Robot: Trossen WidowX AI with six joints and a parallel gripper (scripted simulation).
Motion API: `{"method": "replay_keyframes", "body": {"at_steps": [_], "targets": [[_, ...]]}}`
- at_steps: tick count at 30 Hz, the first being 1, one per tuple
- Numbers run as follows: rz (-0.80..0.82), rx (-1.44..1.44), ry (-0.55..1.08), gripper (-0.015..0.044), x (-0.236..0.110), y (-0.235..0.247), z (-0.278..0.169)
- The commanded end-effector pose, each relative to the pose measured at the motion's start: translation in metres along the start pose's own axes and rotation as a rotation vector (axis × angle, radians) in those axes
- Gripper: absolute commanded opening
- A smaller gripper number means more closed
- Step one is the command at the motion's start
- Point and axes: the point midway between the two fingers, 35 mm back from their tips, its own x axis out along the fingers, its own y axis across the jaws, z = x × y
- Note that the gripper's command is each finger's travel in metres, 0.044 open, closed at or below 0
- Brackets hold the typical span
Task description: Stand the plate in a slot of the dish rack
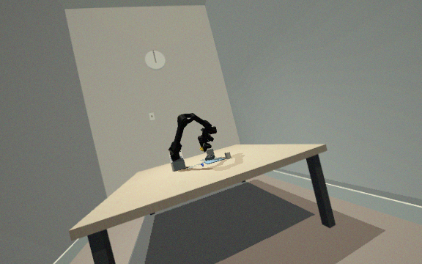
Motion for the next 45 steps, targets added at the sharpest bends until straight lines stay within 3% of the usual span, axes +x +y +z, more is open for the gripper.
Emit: {"method": "replay_keyframes", "body": {"at_steps": [1,25,45], "targets": [[0.074,-0.078,-0.013,0.0,0.007,-0.001,0.0],[0.398,-0.521,-0.293,0.0,0.034,-0.015,0.009],[0.44,-0.881,-0.726,0.0,0.039,-0.033,0.012]]}}
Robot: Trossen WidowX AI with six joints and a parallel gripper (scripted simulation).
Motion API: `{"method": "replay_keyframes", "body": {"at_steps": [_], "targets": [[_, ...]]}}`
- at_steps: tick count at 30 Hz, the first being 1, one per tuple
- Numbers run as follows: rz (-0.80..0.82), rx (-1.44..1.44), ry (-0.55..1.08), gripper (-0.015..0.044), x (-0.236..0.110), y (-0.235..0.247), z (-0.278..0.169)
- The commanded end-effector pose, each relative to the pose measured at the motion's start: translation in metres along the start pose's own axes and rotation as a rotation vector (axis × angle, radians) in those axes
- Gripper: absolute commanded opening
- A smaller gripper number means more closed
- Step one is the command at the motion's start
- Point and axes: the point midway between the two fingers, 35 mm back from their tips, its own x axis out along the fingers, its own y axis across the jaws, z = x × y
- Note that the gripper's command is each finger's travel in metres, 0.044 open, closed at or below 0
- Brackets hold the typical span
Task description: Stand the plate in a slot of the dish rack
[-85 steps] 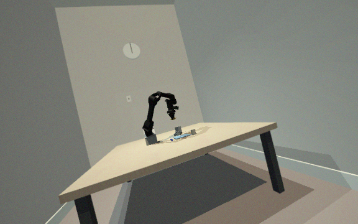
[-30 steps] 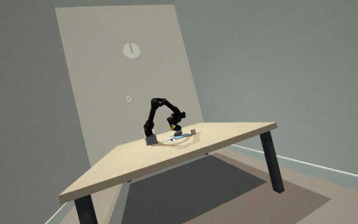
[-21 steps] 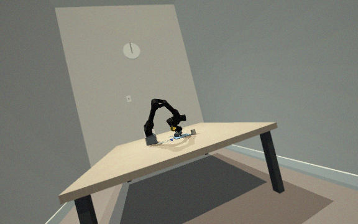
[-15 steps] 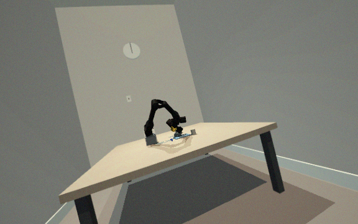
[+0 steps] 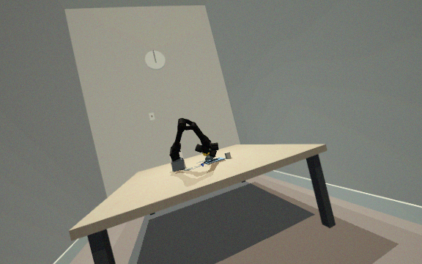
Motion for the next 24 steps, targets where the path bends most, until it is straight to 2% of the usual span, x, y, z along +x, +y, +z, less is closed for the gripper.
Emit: {"method": "replay_keyframes", "body": {"at_steps": [1,17,24], "targets": [[-0.016,-0.096,-0.072,0.0,-0.003,0.0,-0.001],[-0.187,-0.49,-0.302,0.0,-0.02,-0.008,-0.01],[-0.21,-0.527,-0.319,0.0,-0.023,-0.008,-0.011]]}}
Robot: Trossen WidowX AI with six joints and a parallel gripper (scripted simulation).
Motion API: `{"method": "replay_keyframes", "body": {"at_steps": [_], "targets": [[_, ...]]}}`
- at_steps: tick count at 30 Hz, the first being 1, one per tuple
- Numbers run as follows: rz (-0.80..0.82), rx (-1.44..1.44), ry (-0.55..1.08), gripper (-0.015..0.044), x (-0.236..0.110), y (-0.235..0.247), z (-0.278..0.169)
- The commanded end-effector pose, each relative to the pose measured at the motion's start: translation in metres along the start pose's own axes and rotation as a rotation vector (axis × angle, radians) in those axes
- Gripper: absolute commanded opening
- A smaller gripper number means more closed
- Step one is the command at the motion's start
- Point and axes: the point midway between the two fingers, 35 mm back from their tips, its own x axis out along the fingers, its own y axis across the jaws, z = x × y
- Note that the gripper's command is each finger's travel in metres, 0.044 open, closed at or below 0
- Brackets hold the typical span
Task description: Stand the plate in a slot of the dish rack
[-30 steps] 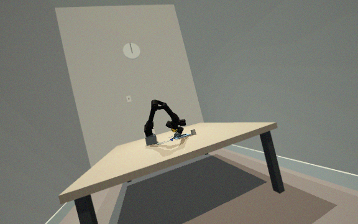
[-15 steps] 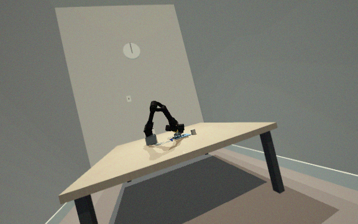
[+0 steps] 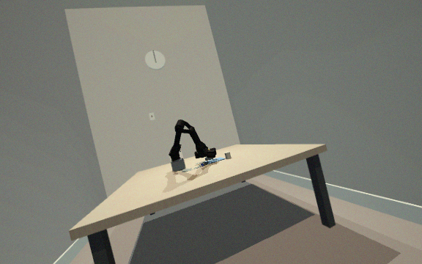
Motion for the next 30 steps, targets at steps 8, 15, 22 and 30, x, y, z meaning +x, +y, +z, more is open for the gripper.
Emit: {"method": "replay_keyframes", "body": {"at_steps": [8,15,22,30], "targets": [[-0.005,-0.016,-0.01,0.0,0.005,0.001,0.002],[-0.004,-0.011,-0.005,0.0,0.015,0.002,0.001],[-0.009,-0.023,-0.008,0.0,0.027,0.001,0.003],[-0.013,-0.031,-0.01,0.0,0.039,0.002,0.004]]}}
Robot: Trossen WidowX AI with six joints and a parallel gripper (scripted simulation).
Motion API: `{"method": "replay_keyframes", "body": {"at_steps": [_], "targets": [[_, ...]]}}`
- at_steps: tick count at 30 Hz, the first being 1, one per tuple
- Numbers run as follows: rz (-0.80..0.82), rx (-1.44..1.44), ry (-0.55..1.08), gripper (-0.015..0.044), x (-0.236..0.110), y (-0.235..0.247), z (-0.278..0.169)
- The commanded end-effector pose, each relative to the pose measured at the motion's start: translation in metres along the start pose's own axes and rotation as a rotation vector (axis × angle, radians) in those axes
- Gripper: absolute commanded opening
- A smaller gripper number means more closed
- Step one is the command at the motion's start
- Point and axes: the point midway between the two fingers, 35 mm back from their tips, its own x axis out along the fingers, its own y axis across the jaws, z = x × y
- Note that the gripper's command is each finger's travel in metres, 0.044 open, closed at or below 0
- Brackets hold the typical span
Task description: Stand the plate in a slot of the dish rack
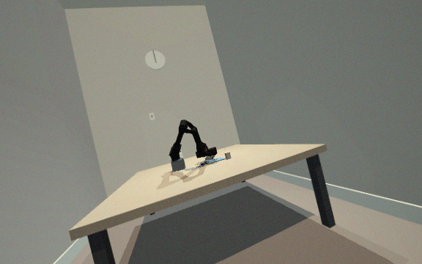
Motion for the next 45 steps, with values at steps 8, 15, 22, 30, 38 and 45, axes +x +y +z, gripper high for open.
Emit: {"method": "replay_keyframes", "body": {"at_steps": [8,15,22,30,38,45], "targets": [[0.005,-0.001,-0.001,0.0,0.013,0.006,0.001],[0.001,-0.009,-0.002,0.0,0.016,0.007,-0.012],[0.005,0.005,0.008,0.0,0.015,0.01,-0.016],[0.005,0.005,0.008,0.0,0.015,0.01,-0.016],[0.005,0.0,0.008,0.0184,0.015,0.01,-0.016],[0.005,0.0,0.008,0.0368,0.015,0.01,-0.016]]}}
